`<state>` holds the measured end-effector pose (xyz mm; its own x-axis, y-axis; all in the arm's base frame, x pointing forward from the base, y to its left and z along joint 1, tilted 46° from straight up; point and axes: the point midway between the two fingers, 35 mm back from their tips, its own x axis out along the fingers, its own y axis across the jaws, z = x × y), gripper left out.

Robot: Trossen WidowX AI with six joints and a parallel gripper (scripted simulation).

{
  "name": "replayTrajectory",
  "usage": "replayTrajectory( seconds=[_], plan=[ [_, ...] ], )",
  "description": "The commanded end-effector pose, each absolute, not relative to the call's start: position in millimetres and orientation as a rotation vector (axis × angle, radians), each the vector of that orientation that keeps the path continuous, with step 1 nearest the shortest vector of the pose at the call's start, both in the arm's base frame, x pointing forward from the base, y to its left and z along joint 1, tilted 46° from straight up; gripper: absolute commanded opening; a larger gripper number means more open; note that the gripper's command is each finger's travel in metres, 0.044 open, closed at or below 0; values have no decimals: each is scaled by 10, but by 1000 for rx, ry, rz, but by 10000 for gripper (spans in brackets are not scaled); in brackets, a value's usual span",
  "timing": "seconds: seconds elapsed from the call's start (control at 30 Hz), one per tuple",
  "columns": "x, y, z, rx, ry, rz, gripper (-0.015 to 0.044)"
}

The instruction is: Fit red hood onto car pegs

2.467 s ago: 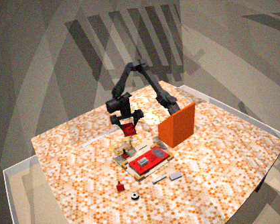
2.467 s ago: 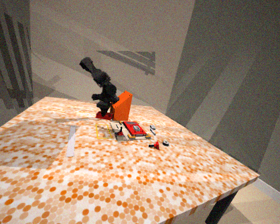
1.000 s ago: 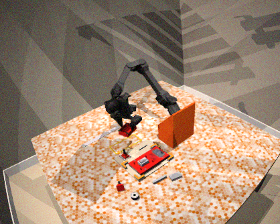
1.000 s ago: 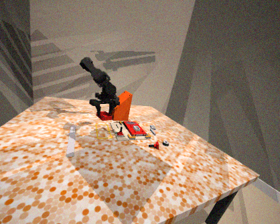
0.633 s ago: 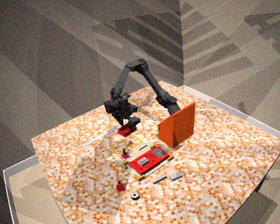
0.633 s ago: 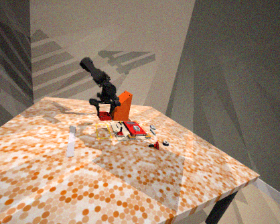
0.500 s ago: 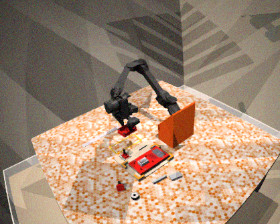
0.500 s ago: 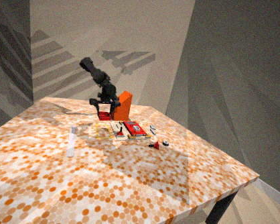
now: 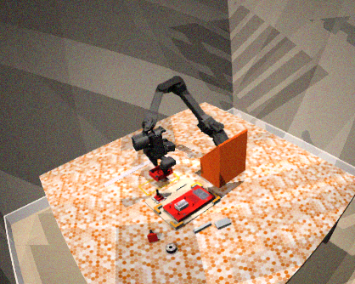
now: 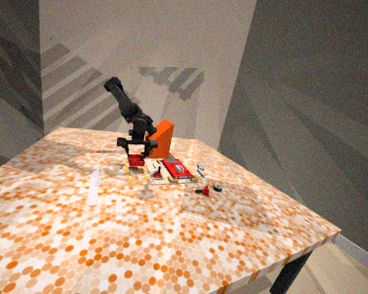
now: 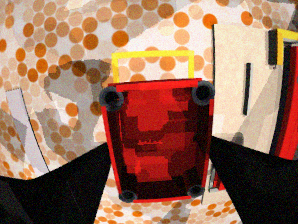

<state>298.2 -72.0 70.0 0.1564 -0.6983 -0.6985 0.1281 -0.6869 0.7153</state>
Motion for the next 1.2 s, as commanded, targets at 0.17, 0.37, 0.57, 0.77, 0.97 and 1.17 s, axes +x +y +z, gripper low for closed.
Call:
replayTrajectory(
  seconds=[0.17,0.37,0.57,0.77,0.97,1.17],
  plan=[
    [2991,-999,427,1787,-564,-1606,0],
    [2993,-1002,452,1787,-576,-1607,79],
    [2993,-1002,452,1787,-576,-1607,236],
    [2993,-1002,452,1787,-576,-1607,394],
    [2989,-922,527,1802,-570,-1600,440],
    [2874,-503,948,1876,-537,-1564,440]
  ],
)
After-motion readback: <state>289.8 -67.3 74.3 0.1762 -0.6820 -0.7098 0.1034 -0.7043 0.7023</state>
